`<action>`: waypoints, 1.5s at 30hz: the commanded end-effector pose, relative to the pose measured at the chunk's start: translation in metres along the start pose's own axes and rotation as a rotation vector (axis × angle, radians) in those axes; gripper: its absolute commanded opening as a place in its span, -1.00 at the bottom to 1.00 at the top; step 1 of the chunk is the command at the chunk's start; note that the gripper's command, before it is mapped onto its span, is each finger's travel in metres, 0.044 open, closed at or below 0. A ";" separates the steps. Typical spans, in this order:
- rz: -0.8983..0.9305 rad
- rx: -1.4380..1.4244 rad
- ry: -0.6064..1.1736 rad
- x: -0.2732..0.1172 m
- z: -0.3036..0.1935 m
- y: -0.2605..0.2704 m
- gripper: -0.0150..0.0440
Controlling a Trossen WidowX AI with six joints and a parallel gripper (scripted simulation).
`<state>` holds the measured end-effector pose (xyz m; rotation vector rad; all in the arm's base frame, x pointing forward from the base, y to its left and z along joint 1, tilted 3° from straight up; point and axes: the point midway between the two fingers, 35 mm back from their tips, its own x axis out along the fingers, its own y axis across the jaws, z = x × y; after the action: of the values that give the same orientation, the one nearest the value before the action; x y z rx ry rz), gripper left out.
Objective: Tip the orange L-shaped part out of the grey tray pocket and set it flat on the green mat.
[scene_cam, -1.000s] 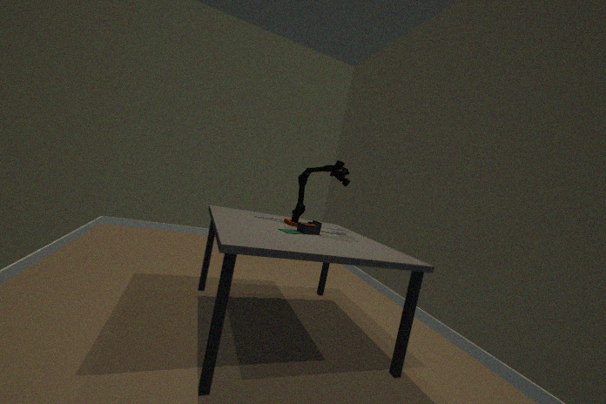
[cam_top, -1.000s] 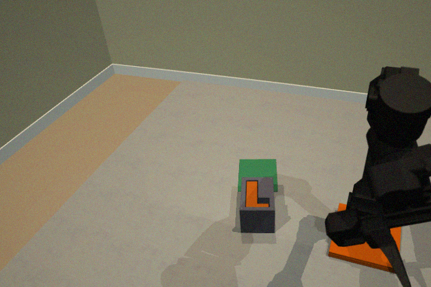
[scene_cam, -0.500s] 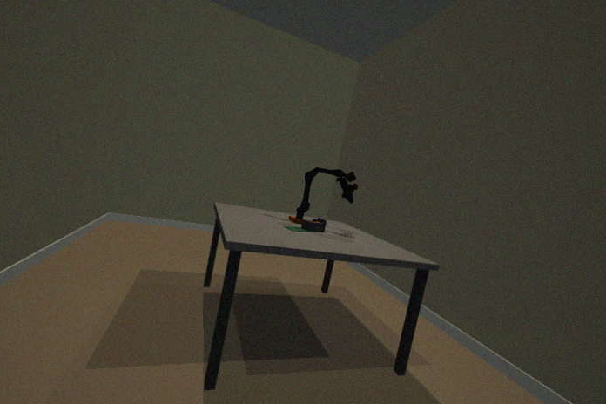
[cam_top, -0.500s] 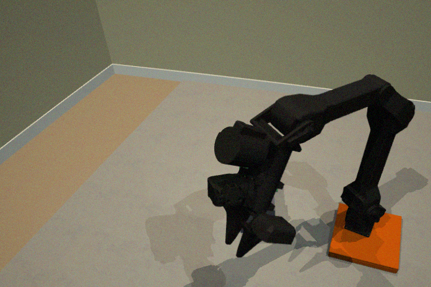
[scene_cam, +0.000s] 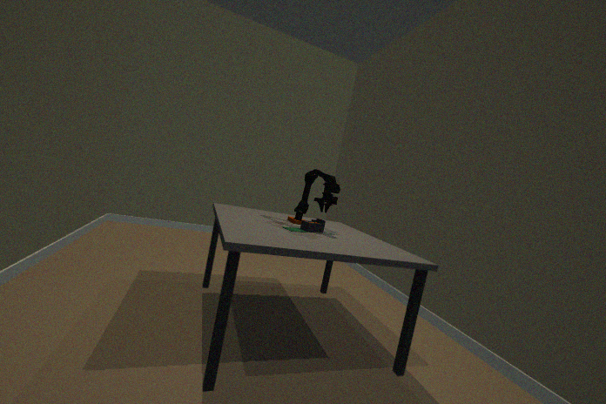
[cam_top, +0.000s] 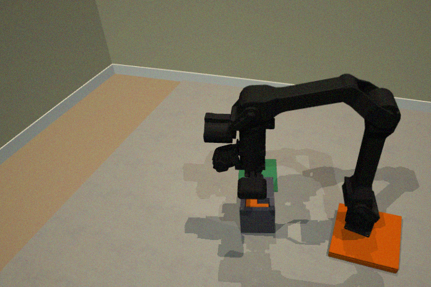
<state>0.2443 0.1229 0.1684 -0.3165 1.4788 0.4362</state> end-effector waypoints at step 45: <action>-0.004 0.001 0.028 0.113 -0.009 -0.004 0.12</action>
<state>0.2441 0.1263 0.0581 -0.3232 1.4975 0.4373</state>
